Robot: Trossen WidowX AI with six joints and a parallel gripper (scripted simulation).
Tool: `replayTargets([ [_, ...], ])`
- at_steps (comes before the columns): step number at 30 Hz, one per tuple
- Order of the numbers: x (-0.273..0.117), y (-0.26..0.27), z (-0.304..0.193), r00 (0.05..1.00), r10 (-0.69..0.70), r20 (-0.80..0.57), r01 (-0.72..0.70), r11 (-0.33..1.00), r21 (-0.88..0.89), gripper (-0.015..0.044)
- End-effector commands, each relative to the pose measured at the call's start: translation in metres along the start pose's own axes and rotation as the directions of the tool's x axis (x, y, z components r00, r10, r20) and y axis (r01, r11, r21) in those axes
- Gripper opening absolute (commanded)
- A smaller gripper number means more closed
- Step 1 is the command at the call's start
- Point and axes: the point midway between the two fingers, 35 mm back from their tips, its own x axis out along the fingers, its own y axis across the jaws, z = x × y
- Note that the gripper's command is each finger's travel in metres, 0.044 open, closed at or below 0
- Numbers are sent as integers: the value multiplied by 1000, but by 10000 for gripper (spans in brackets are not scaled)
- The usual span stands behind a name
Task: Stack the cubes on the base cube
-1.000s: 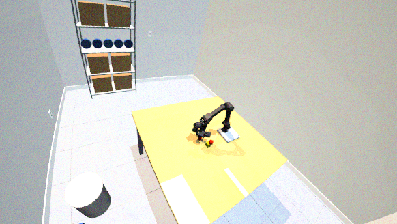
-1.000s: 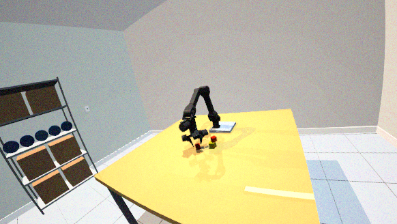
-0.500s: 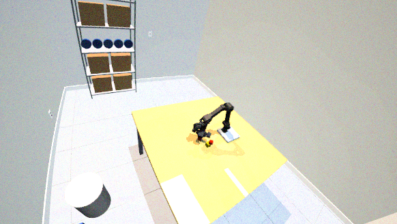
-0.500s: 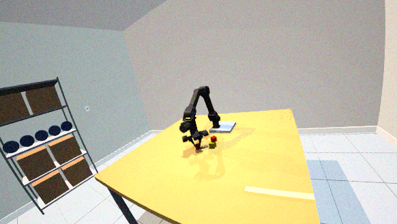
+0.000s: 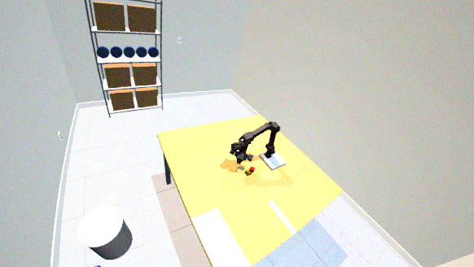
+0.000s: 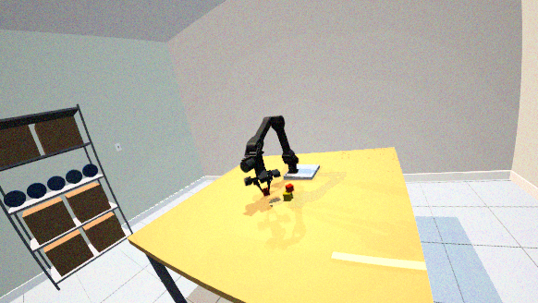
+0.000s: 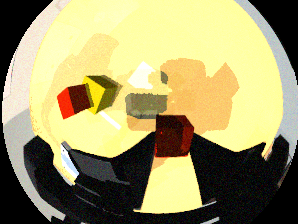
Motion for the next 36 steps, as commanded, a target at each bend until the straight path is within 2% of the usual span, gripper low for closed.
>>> replayTargets([
  [1,-12,-1,2,1000,-2,8,2,1000,-2,105],
  [21,-68,3,-2,1000,-2,7,2,1000,3,105],
  [36,-66,26,14,1000,-5,5,2,920,391,105],
])
